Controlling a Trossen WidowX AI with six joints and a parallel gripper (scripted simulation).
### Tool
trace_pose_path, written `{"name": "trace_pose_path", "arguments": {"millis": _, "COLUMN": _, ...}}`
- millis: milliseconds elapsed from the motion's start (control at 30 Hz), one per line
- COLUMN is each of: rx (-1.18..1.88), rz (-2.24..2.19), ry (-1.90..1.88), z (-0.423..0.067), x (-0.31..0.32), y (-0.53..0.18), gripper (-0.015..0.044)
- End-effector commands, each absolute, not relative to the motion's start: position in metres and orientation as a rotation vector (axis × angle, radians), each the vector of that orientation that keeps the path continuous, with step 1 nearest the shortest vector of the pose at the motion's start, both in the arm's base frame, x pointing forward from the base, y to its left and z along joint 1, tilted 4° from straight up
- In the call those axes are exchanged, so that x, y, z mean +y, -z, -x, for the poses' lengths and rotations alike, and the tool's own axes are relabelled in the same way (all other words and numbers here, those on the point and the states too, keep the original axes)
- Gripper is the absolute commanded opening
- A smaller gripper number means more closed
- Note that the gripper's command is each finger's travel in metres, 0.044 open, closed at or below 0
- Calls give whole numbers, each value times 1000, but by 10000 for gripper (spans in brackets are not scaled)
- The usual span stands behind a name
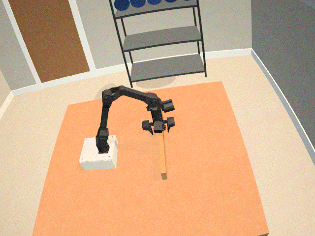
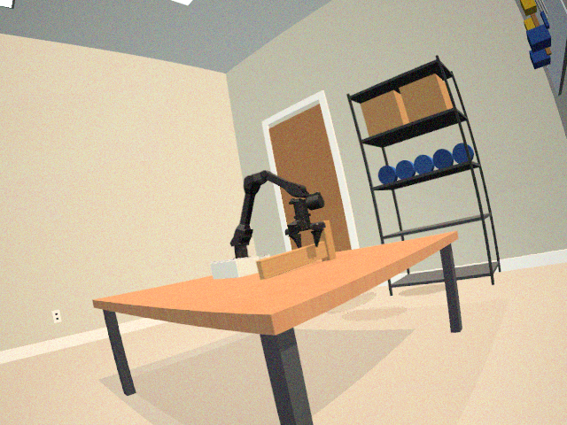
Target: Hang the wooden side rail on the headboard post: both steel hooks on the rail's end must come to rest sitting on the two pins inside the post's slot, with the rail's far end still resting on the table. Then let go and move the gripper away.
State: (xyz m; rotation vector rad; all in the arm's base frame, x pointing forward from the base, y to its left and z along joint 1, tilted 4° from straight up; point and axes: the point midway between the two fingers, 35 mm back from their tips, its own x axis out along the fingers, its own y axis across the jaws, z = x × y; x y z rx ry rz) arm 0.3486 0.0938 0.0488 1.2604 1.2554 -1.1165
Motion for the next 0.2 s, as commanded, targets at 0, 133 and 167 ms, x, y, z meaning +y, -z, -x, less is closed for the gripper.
{"name": "trace_pose_path", "arguments": {"millis": 0, "rx": 1254, "rz": -1263, "ry": 1121, "z": -349, "x": 94, "y": -49, "gripper": 440}}
{"name": "trace_pose_path", "arguments": {"millis": 133, "rx": 1254, "rz": -1263, "ry": 1121, "z": -349, "x": 94, "y": -49, "gripper": 440}}
{"name": "trace_pose_path", "arguments": {"millis": 167, "rx": 1254, "rz": -1263, "ry": 1121, "z": -349, "x": 94, "y": -49, "gripper": 440}}
